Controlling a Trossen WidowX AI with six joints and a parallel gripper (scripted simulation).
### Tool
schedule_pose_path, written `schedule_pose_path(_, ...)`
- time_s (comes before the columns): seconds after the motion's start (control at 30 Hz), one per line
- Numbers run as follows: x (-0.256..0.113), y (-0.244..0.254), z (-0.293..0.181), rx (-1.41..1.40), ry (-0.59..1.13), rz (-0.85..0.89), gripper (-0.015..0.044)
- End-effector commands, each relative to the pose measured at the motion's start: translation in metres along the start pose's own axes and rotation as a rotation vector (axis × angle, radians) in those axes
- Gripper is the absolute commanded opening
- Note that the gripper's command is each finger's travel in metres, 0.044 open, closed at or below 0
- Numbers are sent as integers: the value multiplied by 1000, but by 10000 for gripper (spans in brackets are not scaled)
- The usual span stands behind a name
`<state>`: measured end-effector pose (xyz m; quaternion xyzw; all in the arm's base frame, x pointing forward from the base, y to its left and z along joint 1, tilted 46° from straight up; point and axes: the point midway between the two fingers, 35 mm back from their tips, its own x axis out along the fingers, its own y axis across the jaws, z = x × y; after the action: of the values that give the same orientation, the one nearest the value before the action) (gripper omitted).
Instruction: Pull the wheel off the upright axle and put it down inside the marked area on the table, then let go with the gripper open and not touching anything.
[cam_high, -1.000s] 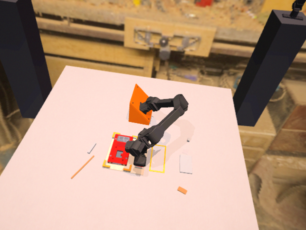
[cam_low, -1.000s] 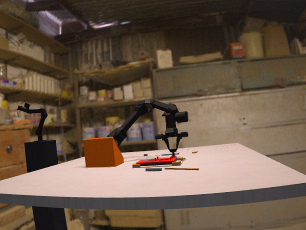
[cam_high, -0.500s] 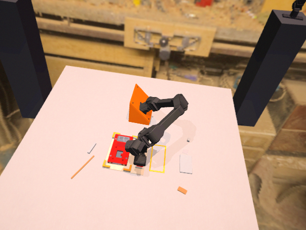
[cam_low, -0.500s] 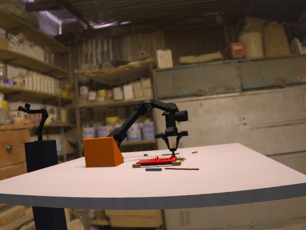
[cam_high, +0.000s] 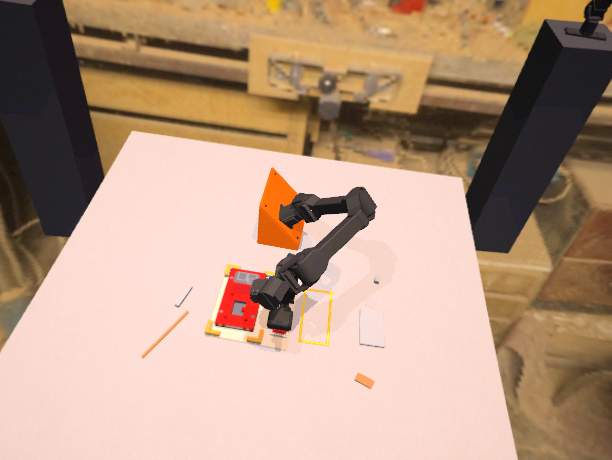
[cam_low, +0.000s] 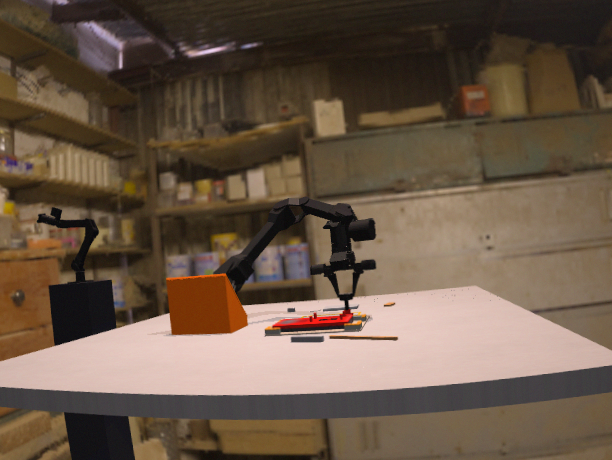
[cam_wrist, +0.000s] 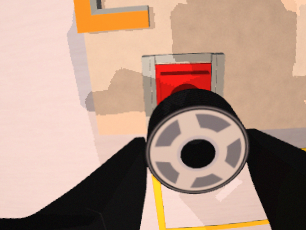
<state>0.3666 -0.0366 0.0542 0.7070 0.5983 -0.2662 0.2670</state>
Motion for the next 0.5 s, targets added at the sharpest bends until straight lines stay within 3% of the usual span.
schedule_pose_path(0.0,-2,0,0,-7,-3,0,0)
schedule_pose_path(0.47,-7,0,0,-6,-3,1,0)
